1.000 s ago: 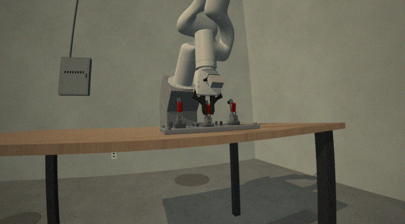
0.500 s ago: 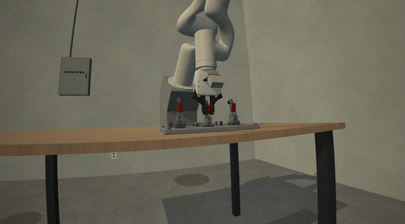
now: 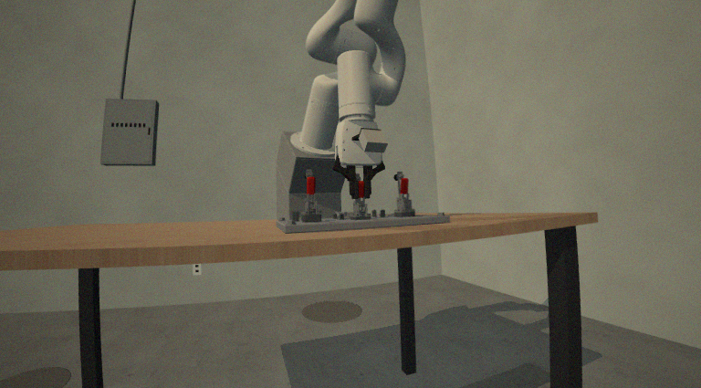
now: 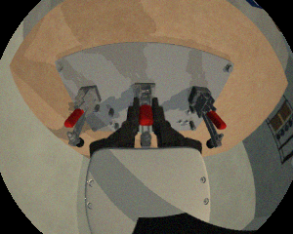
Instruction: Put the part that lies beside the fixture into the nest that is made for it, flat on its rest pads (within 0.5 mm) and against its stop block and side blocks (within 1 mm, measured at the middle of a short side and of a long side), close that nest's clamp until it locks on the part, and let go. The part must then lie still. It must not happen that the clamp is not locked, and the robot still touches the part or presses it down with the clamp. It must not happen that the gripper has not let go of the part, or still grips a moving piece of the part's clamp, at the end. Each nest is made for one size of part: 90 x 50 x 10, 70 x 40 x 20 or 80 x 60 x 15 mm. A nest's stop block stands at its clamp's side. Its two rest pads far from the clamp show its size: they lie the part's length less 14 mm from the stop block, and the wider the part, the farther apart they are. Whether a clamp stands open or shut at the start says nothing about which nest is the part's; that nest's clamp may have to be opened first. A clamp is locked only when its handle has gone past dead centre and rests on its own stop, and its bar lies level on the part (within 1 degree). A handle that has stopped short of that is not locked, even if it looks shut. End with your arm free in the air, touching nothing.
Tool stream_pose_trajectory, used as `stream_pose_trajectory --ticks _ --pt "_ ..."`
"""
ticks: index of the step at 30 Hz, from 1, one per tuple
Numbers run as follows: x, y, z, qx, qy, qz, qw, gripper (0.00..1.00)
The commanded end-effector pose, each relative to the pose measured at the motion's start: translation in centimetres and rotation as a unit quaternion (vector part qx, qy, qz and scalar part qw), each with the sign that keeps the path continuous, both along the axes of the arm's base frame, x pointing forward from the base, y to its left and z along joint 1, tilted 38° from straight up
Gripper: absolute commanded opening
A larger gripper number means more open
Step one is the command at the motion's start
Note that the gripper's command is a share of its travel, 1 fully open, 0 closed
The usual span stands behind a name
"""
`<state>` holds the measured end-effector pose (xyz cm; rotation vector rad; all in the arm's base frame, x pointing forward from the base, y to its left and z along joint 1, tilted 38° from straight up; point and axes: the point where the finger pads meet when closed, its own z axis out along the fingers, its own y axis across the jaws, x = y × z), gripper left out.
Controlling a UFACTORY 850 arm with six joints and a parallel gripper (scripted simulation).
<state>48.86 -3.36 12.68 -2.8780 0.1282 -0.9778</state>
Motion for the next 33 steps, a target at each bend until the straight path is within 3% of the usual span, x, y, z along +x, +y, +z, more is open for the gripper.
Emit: stream_pose_trajectory --ticks 1,33 --pt "0.2 0.0 0.2 0.000 -0.002 0.000 1.000 0.00" --pt "2.9 -0.3 1.3 0.000 -0.002 0.000 1.000 0.00"
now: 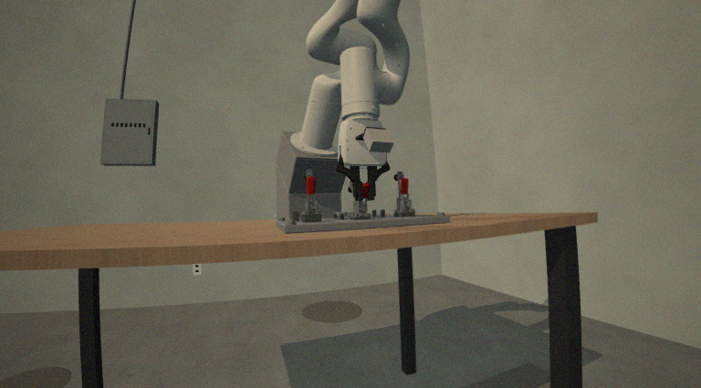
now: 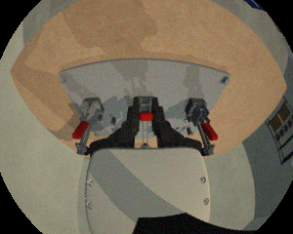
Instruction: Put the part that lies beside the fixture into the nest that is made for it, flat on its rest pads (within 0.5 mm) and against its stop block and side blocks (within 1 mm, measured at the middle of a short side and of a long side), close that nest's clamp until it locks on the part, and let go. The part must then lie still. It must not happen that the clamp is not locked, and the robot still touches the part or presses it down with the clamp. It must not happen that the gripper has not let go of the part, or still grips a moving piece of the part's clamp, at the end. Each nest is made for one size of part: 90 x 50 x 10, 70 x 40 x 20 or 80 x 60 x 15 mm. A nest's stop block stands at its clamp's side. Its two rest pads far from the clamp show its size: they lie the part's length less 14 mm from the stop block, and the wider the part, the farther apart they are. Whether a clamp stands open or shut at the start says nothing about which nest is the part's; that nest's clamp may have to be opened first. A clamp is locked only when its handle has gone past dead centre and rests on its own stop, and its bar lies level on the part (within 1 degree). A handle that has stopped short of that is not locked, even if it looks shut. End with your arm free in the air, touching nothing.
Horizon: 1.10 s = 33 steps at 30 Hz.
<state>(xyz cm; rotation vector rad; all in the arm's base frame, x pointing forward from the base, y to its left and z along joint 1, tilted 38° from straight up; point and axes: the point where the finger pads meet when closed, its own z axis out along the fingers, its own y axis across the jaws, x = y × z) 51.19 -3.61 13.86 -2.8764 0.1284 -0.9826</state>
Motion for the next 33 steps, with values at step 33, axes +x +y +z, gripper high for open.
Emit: stream_pose_trajectory --ticks 33 --pt "3.2 -0.1 -0.5 0.000 0.000 0.000 1.000 0.00"
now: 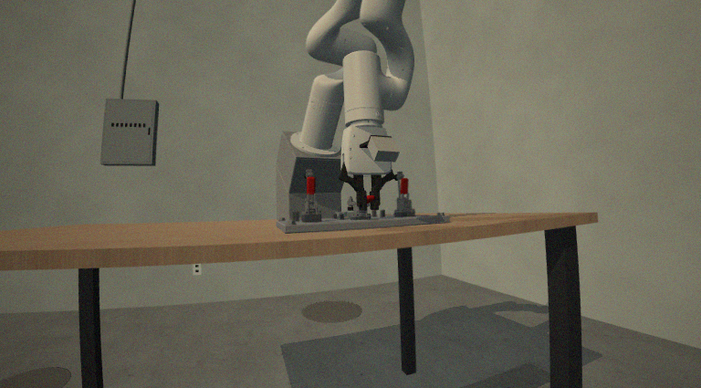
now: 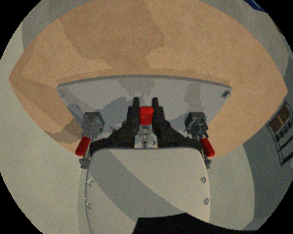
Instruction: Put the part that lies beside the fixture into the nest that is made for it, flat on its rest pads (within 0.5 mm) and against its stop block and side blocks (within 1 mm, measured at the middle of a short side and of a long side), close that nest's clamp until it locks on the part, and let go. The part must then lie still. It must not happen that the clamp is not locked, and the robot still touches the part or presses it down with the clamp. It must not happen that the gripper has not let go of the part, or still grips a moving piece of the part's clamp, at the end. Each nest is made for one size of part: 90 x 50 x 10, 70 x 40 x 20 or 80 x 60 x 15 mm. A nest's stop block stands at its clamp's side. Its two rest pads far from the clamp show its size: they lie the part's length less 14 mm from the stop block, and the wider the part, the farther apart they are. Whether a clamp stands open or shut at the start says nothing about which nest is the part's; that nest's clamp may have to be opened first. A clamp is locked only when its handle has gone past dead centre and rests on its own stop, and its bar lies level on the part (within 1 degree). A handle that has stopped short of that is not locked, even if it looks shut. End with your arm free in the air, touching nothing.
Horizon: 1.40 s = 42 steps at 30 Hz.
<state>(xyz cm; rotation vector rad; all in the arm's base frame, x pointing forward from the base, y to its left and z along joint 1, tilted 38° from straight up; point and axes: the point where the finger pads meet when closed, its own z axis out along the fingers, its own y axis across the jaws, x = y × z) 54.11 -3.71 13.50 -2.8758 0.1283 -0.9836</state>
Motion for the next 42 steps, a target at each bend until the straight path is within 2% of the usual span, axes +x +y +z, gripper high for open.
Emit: stream_pose_trajectory --ticks 1,42 --pt "0.28 0.01 -0.15 0.000 0.000 0.000 1.000 0.00" --pt "0.58 0.01 -0.32 0.000 0.000 0.000 1.000 0.00"
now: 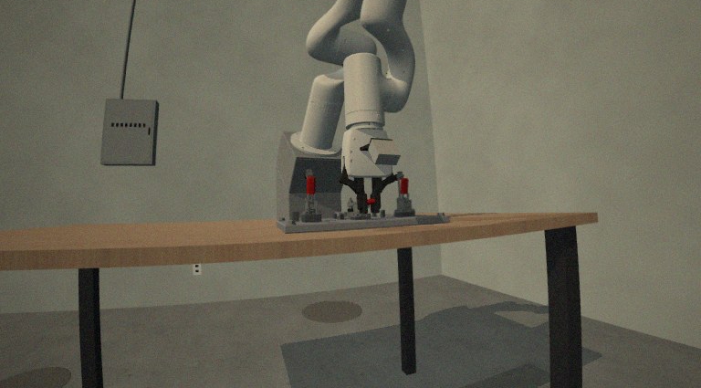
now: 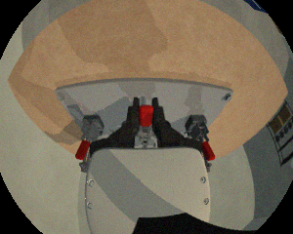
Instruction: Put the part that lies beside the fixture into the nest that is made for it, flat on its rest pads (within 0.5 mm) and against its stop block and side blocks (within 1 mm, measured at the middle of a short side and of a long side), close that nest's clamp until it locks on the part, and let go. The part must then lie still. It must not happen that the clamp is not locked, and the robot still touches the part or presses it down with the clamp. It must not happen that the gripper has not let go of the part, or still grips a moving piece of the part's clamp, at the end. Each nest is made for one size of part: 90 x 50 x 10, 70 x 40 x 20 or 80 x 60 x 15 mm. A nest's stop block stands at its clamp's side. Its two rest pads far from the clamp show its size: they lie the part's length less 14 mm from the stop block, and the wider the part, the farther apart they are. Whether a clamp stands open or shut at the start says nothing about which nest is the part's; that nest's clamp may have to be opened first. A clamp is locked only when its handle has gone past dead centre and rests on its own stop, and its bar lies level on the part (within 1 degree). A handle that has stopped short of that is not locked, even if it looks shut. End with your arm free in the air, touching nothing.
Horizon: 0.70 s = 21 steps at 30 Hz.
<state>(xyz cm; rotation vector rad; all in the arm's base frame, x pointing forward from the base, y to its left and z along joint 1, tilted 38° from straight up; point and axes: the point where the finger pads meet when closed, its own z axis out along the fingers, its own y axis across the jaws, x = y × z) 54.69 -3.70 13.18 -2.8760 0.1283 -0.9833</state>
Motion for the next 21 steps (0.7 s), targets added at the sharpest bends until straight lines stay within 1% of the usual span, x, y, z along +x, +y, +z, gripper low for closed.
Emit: stream_pose_trajectory --ticks 1,21 --pt "0.01 0.00 0.00 0.000 0.000 0.000 1.000 0.00" --pt "0.35 0.01 -0.21 0.000 0.000 0.000 1.000 0.00"
